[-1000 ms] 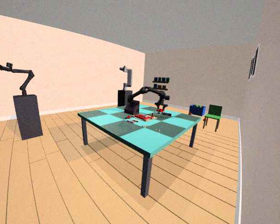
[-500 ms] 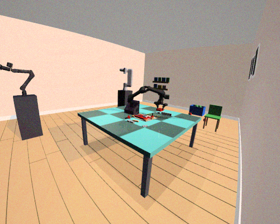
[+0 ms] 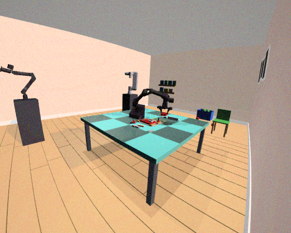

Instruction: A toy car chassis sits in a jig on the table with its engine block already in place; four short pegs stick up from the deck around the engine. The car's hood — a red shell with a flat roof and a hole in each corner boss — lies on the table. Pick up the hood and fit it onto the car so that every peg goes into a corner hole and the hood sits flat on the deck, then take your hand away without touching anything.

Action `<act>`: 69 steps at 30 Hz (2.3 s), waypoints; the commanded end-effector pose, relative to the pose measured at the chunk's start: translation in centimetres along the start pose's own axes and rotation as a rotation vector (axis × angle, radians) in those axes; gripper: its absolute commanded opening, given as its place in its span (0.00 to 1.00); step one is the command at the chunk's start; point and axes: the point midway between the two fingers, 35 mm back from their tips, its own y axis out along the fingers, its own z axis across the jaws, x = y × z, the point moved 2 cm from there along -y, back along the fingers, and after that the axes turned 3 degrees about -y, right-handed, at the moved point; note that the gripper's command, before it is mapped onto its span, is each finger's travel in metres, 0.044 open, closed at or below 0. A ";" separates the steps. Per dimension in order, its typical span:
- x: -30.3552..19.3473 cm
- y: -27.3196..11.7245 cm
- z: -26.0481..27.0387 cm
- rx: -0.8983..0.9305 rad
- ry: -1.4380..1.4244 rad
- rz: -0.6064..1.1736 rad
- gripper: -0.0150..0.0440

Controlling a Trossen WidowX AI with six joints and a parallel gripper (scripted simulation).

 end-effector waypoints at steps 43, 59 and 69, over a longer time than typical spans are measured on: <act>12.1 -0.1 -10.9 -0.007 -0.960 -0.014 0.25; 13.2 0.6 -13.7 -0.017 -1.158 -0.017 0.25; 13.4 4.8 -13.8 -0.019 -1.158 -0.019 0.25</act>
